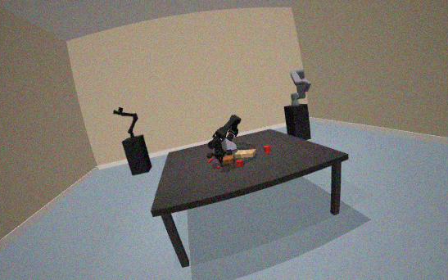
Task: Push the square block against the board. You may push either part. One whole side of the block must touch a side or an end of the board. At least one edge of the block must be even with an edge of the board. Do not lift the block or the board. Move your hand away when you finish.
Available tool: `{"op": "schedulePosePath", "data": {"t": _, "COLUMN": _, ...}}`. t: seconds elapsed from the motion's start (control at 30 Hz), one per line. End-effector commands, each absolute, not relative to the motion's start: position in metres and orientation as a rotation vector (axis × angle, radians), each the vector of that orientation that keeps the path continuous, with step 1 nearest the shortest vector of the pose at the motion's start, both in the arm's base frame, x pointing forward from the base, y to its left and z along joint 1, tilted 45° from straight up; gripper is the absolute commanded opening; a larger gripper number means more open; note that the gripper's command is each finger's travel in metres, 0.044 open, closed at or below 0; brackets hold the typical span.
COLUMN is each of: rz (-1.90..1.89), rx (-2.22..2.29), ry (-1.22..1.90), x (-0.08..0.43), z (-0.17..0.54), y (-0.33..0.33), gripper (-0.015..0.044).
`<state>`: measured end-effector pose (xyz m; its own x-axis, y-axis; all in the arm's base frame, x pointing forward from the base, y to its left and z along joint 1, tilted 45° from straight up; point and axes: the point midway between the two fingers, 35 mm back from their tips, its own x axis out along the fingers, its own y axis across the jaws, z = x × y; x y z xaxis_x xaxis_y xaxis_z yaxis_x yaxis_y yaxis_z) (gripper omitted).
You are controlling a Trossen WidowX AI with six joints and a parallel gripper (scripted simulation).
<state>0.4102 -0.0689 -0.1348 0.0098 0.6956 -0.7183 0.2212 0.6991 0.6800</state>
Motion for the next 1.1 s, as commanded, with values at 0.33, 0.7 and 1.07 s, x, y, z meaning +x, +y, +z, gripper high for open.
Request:
{"op": "schedulePosePath", "data": {"t": 0.33, "rz": 0.436, "rx": 0.775, "ry": 1.56, "x": 0.399, "z": -0.133, "y": -0.067, "gripper": 0.0}}
{"op": "schedulePosePath", "data": {"t": 0.7, "rz": 0.436, "rx": 0.775, "ry": 1.561, "x": 0.391, "z": -0.132, "y": -0.066, "gripper": 0.0}}
{"op": "schedulePosePath", "data": {"t": 1.07, "rz": 0.436, "rx": 0.775, "ry": 1.561, "x": 0.384, "z": -0.13, "y": -0.064, "gripper": 0.0}}
